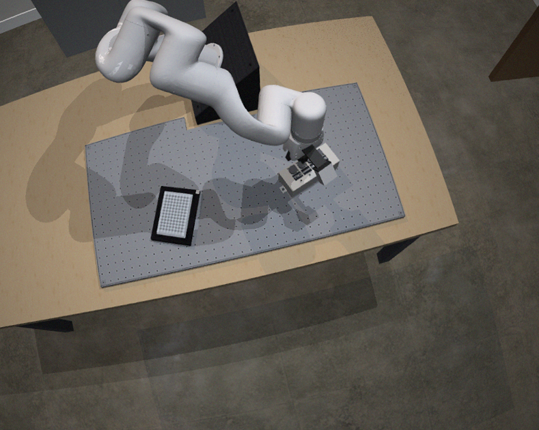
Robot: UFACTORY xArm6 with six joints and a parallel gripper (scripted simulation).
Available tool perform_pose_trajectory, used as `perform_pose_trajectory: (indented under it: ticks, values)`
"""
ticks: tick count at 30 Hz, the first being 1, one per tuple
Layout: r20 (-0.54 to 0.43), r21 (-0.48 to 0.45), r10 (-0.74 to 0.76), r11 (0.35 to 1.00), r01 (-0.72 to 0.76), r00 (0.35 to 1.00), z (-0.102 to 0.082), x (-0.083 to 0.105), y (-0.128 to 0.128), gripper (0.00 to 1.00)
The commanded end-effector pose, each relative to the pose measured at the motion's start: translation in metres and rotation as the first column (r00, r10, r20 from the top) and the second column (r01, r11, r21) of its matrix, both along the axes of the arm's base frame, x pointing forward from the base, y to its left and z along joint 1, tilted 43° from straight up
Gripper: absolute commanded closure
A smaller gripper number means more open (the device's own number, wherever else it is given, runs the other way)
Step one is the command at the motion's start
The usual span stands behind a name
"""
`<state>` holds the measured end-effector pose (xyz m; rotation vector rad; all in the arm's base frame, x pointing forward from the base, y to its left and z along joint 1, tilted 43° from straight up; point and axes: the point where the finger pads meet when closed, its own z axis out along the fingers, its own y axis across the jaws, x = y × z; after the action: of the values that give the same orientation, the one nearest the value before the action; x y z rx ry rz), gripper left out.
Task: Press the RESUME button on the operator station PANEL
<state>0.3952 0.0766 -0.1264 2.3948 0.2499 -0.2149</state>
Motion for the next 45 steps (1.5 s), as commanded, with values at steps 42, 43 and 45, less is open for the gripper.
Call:
perform_pose_trajectory:
  ticks: [42, 43, 45]
  values:
    - [0.004, 0.002, 0.002, 1.000, -0.002, 1.000, -0.016, 0.000, -0.014, 1.00]
    - [0.004, 0.002, 0.002, 1.000, -0.002, 1.000, -0.017, 0.000, -0.015, 1.00]
    - [0.004, 0.002, 0.002, 1.000, -0.002, 1.000, -0.018, 0.000, -0.016, 1.00]
